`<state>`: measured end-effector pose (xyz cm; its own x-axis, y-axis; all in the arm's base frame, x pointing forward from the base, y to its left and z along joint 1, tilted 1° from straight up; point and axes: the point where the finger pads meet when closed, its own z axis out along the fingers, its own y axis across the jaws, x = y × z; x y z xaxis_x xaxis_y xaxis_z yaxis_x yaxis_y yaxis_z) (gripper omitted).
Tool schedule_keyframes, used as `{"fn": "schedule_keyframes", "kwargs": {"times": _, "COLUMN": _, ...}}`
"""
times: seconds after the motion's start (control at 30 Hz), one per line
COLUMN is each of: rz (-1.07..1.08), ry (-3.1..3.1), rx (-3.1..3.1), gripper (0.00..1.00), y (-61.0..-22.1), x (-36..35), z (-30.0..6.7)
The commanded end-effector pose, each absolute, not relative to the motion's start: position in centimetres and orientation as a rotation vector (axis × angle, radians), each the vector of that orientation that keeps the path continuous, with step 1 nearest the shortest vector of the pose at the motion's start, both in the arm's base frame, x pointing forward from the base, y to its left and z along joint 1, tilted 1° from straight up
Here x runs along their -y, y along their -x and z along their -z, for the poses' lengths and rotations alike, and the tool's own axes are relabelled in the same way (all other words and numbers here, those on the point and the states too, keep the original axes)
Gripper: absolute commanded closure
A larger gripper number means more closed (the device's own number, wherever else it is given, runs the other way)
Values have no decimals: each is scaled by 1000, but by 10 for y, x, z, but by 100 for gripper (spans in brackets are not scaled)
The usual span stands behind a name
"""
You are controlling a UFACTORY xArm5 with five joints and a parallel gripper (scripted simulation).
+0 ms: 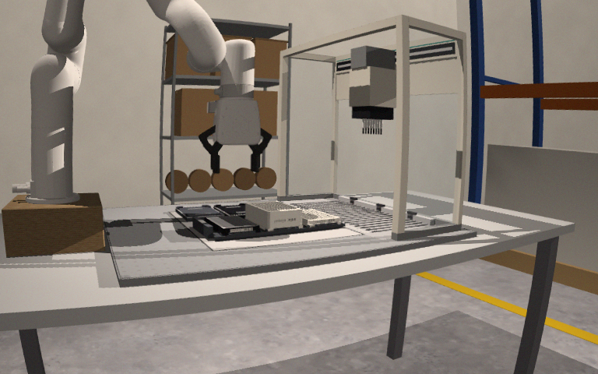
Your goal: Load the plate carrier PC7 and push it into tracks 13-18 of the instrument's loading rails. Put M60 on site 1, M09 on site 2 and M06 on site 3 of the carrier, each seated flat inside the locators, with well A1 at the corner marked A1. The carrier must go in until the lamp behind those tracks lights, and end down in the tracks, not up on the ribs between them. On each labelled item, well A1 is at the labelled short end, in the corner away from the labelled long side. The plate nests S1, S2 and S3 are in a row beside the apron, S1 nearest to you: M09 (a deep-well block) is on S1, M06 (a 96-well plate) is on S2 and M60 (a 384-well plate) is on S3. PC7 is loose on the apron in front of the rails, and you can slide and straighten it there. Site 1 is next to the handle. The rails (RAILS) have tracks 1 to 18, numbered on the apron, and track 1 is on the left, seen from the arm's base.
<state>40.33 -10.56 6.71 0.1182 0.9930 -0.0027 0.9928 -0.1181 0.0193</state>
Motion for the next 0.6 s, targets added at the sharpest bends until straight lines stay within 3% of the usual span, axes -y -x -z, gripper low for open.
{"fn": "schedule_keyframes", "kwargs": {"times": 0.0, "rz": -35, "ry": -2343, "rx": -2075, "gripper": 0, "y": -424, "x": 90, "z": -67}}
{"fn": "schedule_keyframes", "kwargs": {"times": 0.57, "rz": -35, "ry": -2343, "rx": -2075, "gripper": 0, "y": -482, "x": 42, "z": -63}}
